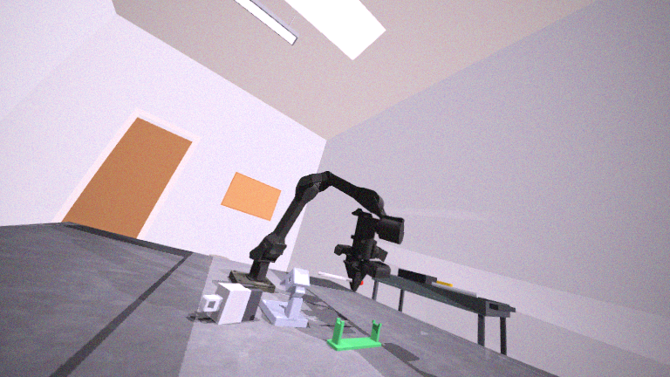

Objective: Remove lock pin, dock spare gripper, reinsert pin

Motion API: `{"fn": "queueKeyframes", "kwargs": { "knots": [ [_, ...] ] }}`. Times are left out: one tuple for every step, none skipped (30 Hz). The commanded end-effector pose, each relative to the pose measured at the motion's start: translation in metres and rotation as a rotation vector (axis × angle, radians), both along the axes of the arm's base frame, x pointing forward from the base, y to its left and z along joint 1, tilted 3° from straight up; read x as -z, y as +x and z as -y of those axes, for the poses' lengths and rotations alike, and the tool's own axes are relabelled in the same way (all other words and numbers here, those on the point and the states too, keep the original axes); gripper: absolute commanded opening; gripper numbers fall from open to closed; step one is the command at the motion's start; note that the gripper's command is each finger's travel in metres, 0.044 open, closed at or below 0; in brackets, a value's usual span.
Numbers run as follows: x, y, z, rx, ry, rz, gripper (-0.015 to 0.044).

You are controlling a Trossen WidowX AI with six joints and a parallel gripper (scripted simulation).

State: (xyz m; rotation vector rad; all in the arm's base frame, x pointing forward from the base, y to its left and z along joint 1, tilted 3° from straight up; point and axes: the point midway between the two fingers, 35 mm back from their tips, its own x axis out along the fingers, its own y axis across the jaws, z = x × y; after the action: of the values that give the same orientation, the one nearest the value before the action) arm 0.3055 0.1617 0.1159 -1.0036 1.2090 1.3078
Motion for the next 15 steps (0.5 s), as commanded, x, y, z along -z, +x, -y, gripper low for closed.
{"fn": "queueKeyframes", "kwargs": {
  "knots": [
    [-0.007,0.013,-0.007,-0.012,0.004,0.013,0.0000],
    [-0.007,0.016,-0.008,-0.014,0.004,0.013,0.0000],
    [-0.008,0.018,-0.009,-0.016,0.004,0.013,0.0000],
    [-0.009,0.020,-0.010,-0.018,0.004,0.013,0.0000],
    [-0.009,0.023,-0.012,-0.020,0.004,0.014,0.0000],
    [-0.010,0.025,-0.013,-0.022,0.004,0.014,0.0000],
    [-0.010,0.027,-0.014,-0.023,0.004,0.014,0.0000],
    [-0.011,0.030,-0.015,-0.025,0.004,0.014,0.0000],
    [-0.011,0.032,-0.016,-0.027,0.004,0.014,0.0000],
    [-0.012,0.034,-0.018,-0.029,0.004,0.015,0.0000],
    [-0.012,0.036,-0.019,-0.031,0.004,0.015,0.0000],
    [-0.012,0.038,-0.020,-0.032,0.004,0.015,0.0000],
    [-0.013,0.041,-0.021,-0.034,0.004,0.015,0.0000],
    [-0.013,0.043,-0.022,-0.036,0.004,0.015,0.0000],
    [-0.013,0.045,-0.024,-0.038,0.004,0.015,0.0000]
  ]
}}
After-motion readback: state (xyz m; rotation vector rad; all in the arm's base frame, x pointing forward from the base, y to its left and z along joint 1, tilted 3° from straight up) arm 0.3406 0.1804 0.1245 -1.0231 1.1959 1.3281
